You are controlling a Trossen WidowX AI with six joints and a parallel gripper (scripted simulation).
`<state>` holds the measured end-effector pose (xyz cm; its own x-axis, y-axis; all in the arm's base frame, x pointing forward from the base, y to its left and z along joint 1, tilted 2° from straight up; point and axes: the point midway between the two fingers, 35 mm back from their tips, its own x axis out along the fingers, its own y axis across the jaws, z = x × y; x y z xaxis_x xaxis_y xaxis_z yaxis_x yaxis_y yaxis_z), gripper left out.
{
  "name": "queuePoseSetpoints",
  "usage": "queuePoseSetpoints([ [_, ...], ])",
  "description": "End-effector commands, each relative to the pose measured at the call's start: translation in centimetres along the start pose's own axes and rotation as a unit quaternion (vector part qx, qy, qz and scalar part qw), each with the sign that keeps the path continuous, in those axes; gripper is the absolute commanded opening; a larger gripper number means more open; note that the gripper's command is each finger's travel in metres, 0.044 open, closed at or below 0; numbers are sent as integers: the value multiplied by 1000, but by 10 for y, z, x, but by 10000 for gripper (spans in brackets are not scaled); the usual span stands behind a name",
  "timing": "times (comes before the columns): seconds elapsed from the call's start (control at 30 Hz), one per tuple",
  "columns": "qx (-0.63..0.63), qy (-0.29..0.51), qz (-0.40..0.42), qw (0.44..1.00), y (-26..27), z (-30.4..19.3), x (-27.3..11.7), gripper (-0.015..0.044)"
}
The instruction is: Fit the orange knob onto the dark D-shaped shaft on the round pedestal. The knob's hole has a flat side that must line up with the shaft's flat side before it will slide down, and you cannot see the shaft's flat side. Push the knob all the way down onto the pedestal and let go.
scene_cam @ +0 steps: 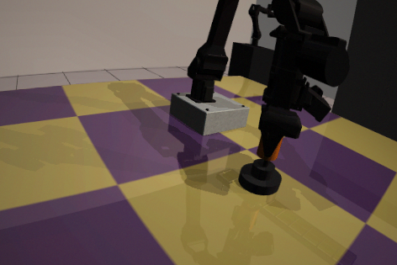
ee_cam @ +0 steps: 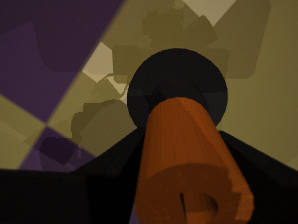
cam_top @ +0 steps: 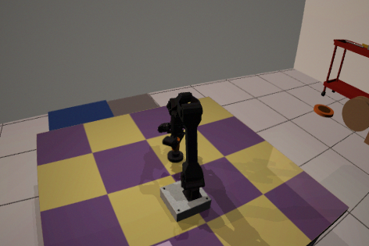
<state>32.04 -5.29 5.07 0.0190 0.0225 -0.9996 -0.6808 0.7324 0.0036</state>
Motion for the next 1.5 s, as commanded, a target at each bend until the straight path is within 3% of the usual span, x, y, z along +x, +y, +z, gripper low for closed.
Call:
queuePoseSetpoints([
  [0.0,-47,0,-3,999,-2,1,-3,0],
  [0.1,-89,0,-3,996,-3,2,-2,0],
  [1.17,-89,0,-3,996,-3,1,-2,0],
  [1.47,-193,0,-3,981,-2,1,-1,0],
])
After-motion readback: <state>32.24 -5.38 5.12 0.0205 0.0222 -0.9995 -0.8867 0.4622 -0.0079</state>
